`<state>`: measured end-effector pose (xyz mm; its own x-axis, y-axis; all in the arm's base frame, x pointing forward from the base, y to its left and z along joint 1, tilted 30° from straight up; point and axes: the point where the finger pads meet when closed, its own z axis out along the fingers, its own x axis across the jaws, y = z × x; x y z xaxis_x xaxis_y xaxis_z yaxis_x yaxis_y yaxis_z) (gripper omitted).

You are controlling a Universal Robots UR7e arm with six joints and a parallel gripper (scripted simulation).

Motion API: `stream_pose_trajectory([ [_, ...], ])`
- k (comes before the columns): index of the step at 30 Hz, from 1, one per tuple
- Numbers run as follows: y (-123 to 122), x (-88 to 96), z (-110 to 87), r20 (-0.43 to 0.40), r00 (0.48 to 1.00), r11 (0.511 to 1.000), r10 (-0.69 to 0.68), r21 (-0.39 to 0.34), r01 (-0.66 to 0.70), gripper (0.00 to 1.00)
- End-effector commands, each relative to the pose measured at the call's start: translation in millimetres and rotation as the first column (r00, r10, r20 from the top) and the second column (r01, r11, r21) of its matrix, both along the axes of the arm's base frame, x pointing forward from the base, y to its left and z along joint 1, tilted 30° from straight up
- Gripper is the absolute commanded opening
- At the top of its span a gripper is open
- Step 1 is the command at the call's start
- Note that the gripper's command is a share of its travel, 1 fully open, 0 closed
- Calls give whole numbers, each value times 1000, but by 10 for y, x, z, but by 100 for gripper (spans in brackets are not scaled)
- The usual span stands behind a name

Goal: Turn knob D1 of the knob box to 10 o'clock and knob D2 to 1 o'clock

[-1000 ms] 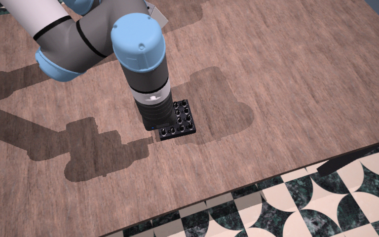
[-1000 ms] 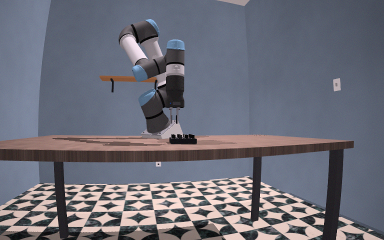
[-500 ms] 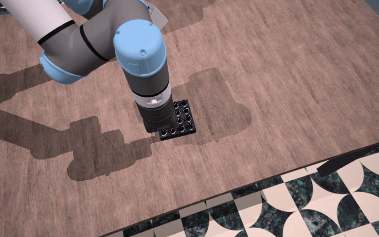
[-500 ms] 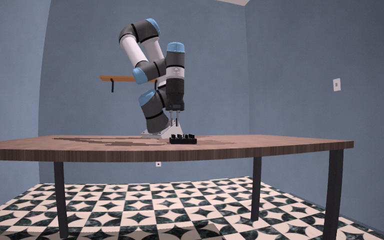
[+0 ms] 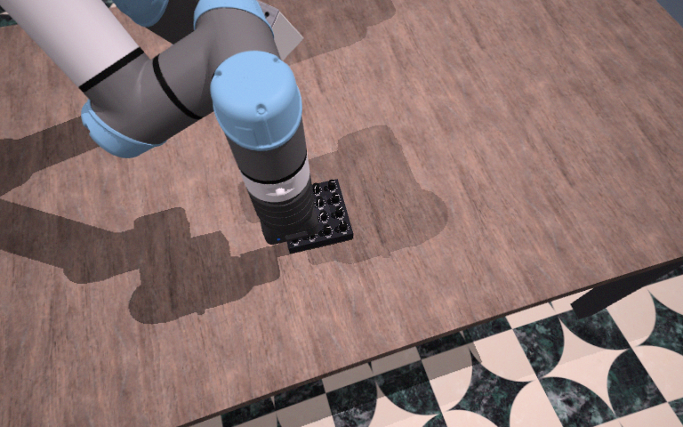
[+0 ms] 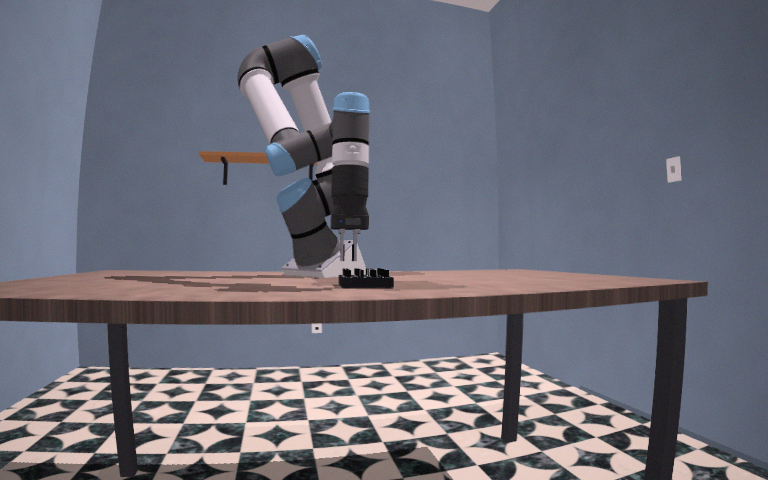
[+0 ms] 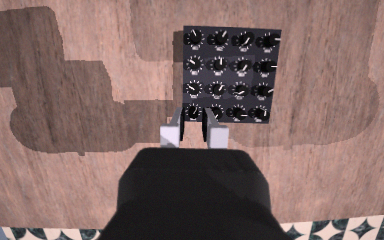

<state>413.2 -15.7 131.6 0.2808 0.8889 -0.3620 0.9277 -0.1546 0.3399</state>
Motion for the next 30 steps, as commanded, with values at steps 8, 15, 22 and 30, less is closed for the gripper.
stream_pose_trajectory([
  [8, -41, 28, -84, 1, 1000, 1000, 0, 0, 0, 46],
  [15, -49, 32, -101, 1, 1000, 1000, 0, 0, 0, 46],
  [22, -51, 34, -106, 1, 1000, 1000, 0, 0, 0, 46],
  [30, -51, 34, -106, 1, 1000, 1000, 0, 0, 0, 46],
])
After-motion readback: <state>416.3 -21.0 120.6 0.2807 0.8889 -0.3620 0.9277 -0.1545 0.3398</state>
